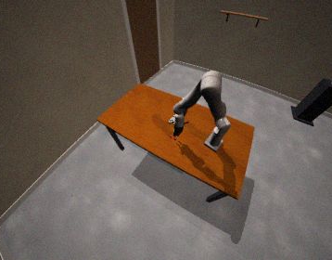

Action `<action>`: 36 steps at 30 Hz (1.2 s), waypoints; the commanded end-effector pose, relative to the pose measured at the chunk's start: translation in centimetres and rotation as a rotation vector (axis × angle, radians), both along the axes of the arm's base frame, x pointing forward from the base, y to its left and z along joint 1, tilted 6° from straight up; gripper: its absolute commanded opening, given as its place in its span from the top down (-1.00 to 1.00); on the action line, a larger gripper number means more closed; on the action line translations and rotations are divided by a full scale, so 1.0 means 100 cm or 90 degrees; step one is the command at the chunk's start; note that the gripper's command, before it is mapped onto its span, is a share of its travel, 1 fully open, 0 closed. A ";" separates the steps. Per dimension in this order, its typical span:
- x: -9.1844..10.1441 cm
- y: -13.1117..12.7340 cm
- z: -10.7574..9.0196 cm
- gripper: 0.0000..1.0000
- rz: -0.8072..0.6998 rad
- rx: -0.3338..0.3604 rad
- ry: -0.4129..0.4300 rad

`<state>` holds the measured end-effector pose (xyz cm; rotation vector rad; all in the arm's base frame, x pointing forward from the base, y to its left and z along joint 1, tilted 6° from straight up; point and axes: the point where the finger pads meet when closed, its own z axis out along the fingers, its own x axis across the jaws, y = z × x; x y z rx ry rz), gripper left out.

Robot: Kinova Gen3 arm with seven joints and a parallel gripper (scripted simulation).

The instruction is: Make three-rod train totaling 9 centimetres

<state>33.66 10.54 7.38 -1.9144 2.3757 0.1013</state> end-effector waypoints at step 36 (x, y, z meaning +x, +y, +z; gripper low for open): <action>0.001 0.003 -0.029 -0.07 0.000 0.000 0.000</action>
